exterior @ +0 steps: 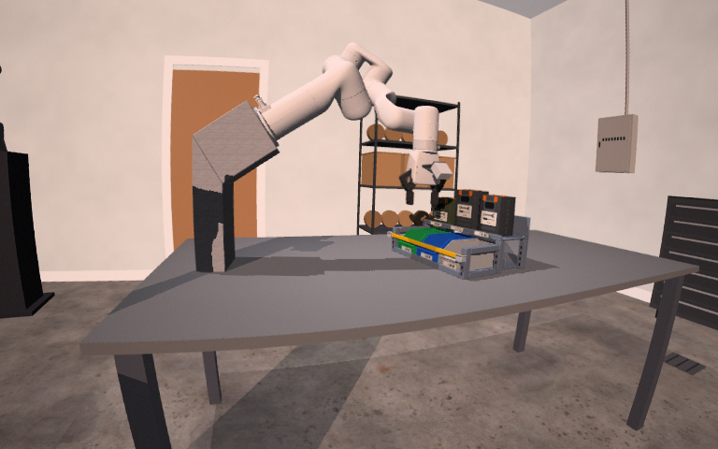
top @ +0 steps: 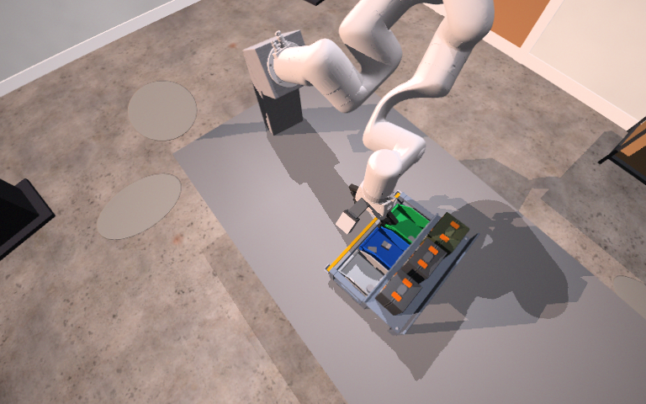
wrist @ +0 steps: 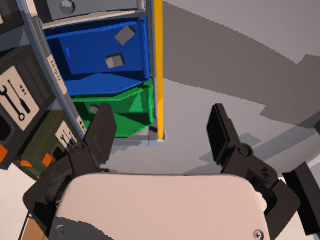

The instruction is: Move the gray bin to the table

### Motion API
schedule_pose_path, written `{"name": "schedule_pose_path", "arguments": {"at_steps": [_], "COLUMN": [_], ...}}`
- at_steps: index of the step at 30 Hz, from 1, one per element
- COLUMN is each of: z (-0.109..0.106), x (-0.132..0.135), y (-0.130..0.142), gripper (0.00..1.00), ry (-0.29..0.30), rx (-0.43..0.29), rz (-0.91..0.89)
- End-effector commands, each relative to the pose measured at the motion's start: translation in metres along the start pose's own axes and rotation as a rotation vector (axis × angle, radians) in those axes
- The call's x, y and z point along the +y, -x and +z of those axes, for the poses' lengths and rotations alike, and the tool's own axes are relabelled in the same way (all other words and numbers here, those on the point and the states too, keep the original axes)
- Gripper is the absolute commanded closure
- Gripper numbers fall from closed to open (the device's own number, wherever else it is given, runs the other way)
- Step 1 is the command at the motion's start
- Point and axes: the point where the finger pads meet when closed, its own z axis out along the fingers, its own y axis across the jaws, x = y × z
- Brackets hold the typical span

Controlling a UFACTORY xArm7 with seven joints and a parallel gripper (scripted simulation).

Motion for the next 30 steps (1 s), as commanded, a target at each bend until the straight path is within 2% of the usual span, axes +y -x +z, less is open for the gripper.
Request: {"name": "schedule_pose_path", "arguments": {"at_steps": [1,7,12,24,30], "z": [0.008,0.008,0.052,0.052,0.042], "x": [-0.005,-0.005,-0.005,-0.005,-0.005], "y": [-0.003,-0.003,-0.004,-0.004,-0.004], "gripper": [0.0,0.0,0.0,0.0,0.0], "ry": [-0.01,-0.01,-0.01,-0.01,-0.01], "rx": [0.005,0.005,0.006,0.006,0.006], "rz": [-0.003,-0.003,-0.003,-0.003,-0.003]}}
